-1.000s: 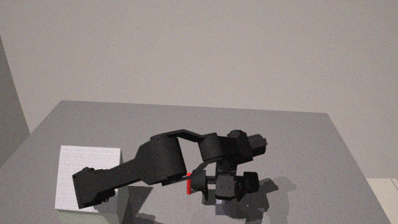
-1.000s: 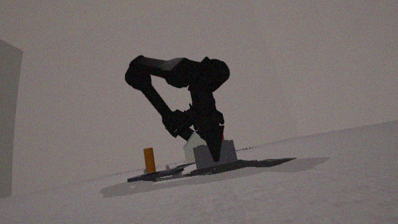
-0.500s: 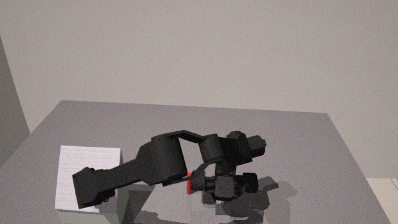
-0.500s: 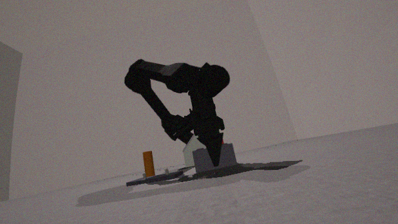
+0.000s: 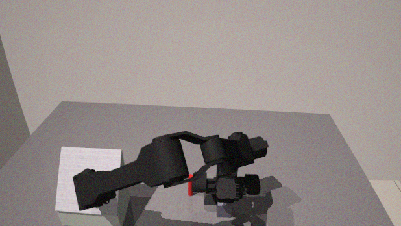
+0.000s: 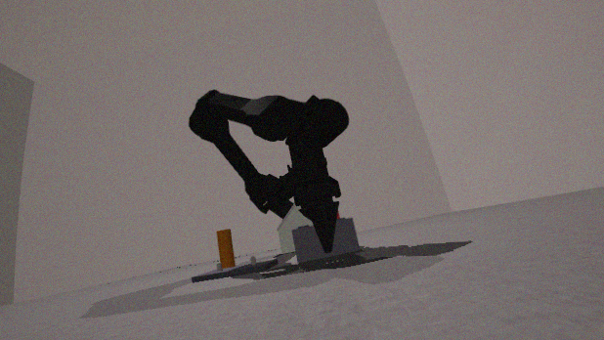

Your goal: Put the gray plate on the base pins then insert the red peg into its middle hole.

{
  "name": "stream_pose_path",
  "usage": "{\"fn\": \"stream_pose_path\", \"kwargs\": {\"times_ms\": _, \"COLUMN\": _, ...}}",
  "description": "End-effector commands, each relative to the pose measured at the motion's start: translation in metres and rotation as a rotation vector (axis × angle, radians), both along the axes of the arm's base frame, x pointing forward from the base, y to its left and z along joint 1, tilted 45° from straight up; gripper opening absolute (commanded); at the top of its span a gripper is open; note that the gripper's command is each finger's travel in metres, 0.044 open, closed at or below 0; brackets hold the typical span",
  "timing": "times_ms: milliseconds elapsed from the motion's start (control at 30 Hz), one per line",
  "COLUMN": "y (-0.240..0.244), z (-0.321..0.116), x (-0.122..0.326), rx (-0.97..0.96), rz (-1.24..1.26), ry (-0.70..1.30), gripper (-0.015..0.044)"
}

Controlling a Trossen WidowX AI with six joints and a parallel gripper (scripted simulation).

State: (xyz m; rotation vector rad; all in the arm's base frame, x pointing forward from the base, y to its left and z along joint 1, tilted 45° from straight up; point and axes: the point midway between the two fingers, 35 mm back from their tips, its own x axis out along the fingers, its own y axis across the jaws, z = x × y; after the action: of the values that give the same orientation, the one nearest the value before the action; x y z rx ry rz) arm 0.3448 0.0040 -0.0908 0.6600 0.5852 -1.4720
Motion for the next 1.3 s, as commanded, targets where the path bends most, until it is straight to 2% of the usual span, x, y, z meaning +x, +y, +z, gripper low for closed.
{"fn": "stream_pose_path", "kwargs": {"times_ms": 0, "y": 0.003, "z": 0.003, "x": 0.001, "rx": -0.002, "rz": 0.005, "ry": 0.003, "gripper": 0.0000}}
{"fn": "stream_pose_path", "kwargs": {"times_ms": 1267, "y": 0.083, "z": 0.088, "x": 0.006, "rx": 0.005, "rz": 0.005, "ry": 0.004, "gripper": 0.0000}}
